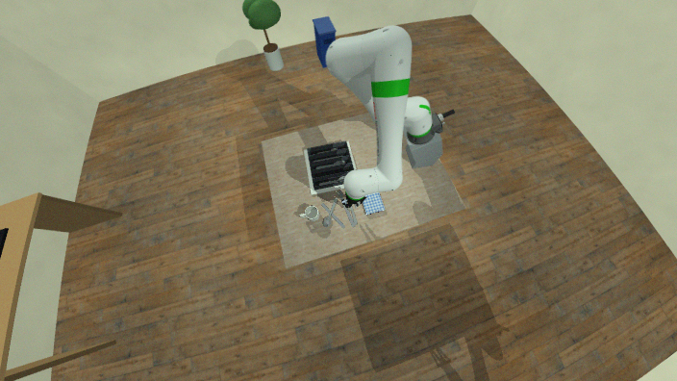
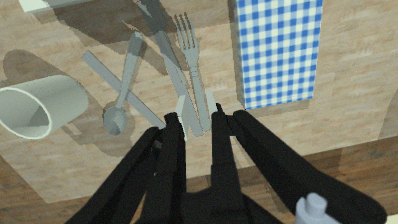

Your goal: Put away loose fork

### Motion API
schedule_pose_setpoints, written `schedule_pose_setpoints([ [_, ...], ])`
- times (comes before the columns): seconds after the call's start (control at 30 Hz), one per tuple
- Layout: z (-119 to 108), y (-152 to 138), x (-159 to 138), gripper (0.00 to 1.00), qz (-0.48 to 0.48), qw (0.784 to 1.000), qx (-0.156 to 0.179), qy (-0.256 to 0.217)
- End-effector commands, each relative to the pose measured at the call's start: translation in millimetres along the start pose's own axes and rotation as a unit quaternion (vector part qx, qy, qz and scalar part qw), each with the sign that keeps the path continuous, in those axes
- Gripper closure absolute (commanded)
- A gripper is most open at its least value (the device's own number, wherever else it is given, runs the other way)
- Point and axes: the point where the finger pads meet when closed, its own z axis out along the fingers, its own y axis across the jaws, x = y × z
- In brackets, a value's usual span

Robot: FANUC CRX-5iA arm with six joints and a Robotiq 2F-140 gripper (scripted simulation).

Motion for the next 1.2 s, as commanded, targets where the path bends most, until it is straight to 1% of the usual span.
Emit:
schedule_pose_setpoints([
  [0.0, 0.5, -0.1, -0.2, 0.82, 0.0, 1.0, 0.0, 0.0],
  [0.6, 15.2, 0.2, -0.3, 0.82, 0.0, 1.0, 0.0, 0.0],
  [1.07, 36.0, 0.6, -0.4, 0.82, 0.0, 1.0, 0.0, 0.0],
  [1.17, 37.3, 0.6, -0.5, 0.82, 0.0, 1.0, 0.0, 0.0],
])
